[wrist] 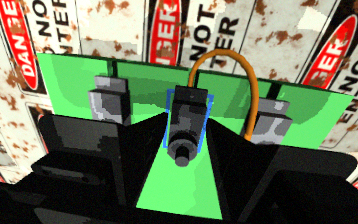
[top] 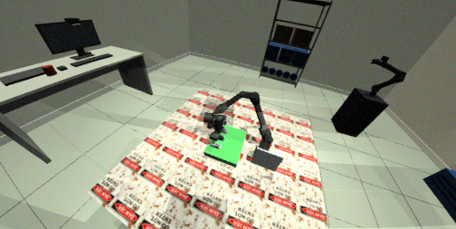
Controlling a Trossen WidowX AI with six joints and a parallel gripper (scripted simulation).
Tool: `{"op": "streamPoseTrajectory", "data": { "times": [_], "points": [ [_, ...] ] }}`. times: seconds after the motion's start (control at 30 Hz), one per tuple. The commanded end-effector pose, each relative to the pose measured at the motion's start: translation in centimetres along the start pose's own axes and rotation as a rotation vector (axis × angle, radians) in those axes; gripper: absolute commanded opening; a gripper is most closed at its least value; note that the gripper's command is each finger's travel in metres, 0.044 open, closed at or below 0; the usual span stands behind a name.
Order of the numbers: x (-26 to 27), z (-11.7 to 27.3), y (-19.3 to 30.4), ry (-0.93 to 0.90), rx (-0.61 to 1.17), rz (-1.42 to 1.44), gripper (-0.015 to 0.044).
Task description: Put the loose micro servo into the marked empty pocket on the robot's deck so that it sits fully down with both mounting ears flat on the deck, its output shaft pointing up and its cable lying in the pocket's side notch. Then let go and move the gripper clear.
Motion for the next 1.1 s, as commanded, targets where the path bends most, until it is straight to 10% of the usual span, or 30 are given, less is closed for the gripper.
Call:
{"op": "streamPoseTrajectory", "data": {
  "times": [0.0,0.17,0.5,1.07],
  "points": [
    [0.0,2.6,0.0,-0.006,-0.01,-0.009,0.0187],
    [0.3,2.9,0.3,-0.006,-0.01,-0.009,0.0187],
    [-1.0,8.8,9.9,-0.01,-0.006,-0.003,0.044],
    [-1.3,13.8,10.7,-0.009,-0.015,0.004,0.044]
  ]
}}
Point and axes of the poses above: the point midway between the two fingers, 35 mm back from their tips, its own z axis back along the fingers, its own x axis across the jaws, y = z × x, the point moved 1 cm from there along z, back along the fingers, and after that the axes turned 8 degrees about -z, right-handed, at the moved point
